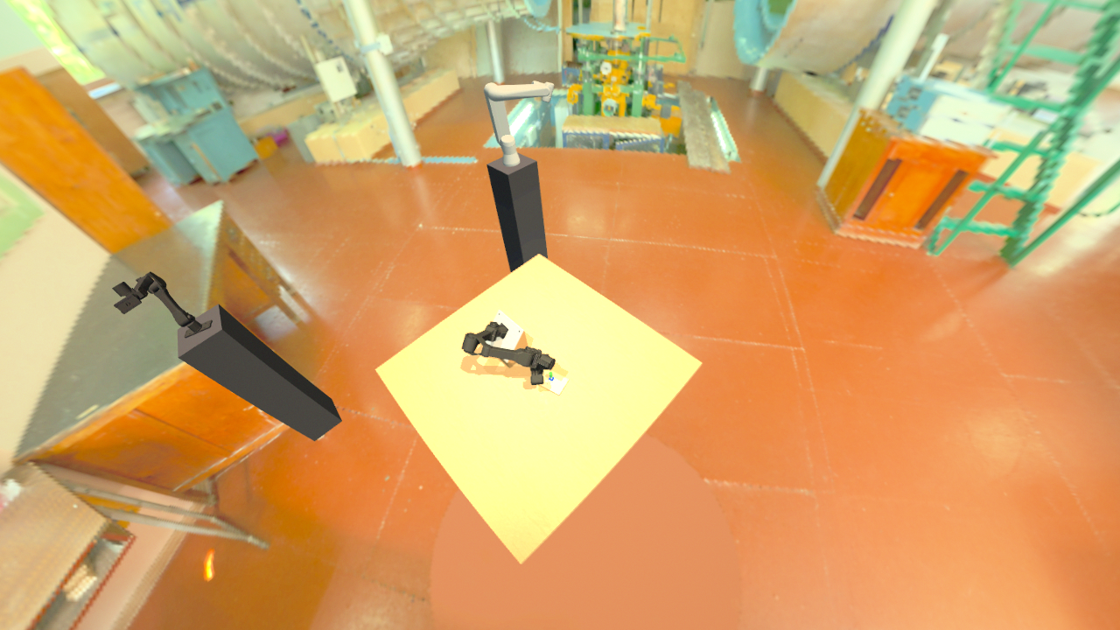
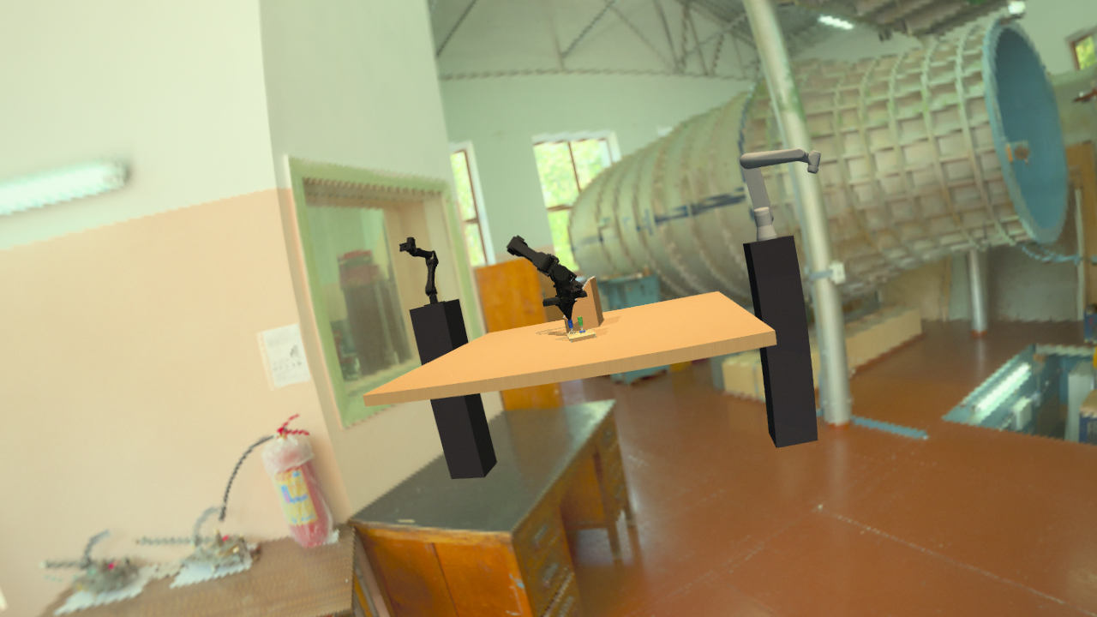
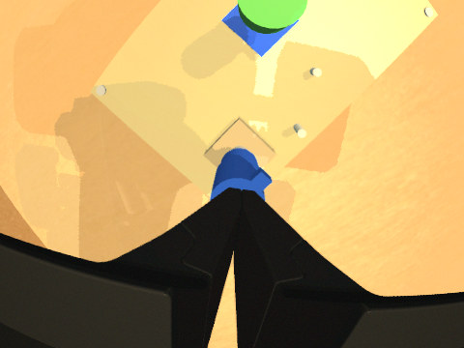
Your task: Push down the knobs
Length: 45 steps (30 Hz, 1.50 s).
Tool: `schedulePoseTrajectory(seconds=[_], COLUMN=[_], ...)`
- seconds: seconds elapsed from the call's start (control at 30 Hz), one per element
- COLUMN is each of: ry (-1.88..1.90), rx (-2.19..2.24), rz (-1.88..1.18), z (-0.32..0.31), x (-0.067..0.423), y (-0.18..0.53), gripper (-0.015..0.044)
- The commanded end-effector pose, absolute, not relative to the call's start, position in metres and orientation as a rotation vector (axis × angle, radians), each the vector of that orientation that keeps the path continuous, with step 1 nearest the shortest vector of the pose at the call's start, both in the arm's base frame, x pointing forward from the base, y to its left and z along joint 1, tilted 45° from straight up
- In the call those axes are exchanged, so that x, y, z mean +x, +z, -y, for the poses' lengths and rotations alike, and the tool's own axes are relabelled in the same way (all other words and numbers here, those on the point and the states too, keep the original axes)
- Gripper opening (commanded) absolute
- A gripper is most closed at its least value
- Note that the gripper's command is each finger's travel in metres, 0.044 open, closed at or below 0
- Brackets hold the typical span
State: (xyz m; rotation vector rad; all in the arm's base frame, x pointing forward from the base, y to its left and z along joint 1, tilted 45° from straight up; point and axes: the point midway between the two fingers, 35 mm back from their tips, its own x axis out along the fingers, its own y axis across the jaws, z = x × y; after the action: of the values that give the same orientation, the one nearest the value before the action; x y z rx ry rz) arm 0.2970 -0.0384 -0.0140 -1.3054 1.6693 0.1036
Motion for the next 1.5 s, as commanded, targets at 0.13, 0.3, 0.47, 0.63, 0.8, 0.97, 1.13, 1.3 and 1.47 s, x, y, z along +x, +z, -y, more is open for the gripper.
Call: schedulePoseTrajectory(seconds=[0.13,0.3,0.47,0.63,0.8,0.97,1.13,1.3,1.47], ry=[0.091,0.091,0.090,0.090,0.090,0.090,0.090,0.090,0.090], rx=[-1.301,-1.301,-1.301,-1.301,-1.301,-1.301,-1.301,-1.301,-1.301], rz=[-1.684,-1.684,-1.684,-1.684,-1.684,-1.684,-1.684,-1.684,-1.684], z=[0.0452,0.0459,0.0469,0.0469,0.0474,0.0474,0.0474,0.0480,0.0480], x=[0.2971,0.2971,0.2972,0.2972,0.2972,0.2972,0.2972,0.2972,0.2972], y=[-0.0197,-0.0205,-0.0214,-0.0214,-0.0220,-0.0220,-0.0220,-0.0225,-0.0225], gripper=[0.0000,0.0000,0.0000,0.0000,0.0000,0.0000,0.0000,0.0000,0.0000])
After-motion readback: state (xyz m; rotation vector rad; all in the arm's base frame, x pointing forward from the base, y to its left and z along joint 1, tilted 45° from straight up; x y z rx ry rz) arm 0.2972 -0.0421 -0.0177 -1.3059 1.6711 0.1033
